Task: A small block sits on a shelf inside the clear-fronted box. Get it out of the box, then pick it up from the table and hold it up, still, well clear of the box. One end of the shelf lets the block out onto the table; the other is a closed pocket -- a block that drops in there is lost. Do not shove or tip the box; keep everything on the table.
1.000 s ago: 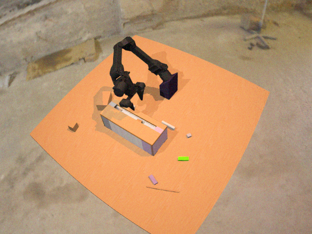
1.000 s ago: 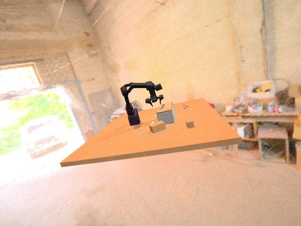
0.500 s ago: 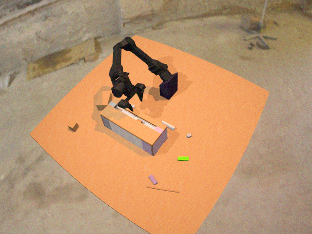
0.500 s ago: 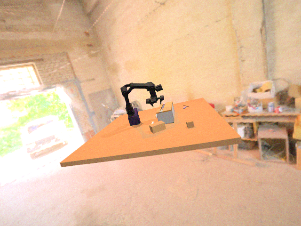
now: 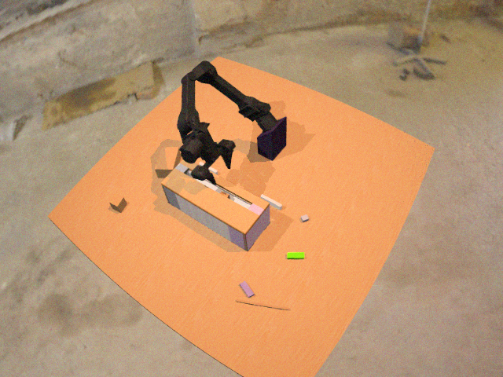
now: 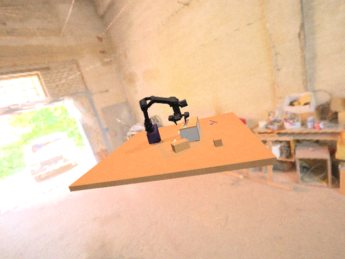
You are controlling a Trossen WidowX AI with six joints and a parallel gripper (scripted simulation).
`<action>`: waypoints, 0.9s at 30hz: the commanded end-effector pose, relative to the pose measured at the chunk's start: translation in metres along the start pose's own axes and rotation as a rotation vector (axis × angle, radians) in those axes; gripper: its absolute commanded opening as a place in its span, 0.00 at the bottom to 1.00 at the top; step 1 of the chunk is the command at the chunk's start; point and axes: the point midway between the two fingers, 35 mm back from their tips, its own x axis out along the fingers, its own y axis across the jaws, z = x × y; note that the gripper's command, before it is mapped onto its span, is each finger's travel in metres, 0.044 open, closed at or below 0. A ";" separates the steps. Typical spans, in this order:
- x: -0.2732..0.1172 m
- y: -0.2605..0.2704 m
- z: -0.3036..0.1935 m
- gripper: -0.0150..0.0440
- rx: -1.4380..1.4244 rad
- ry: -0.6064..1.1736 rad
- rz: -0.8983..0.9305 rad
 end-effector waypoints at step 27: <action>0.041 0.002 0.010 0.93 0.000 0.002 0.000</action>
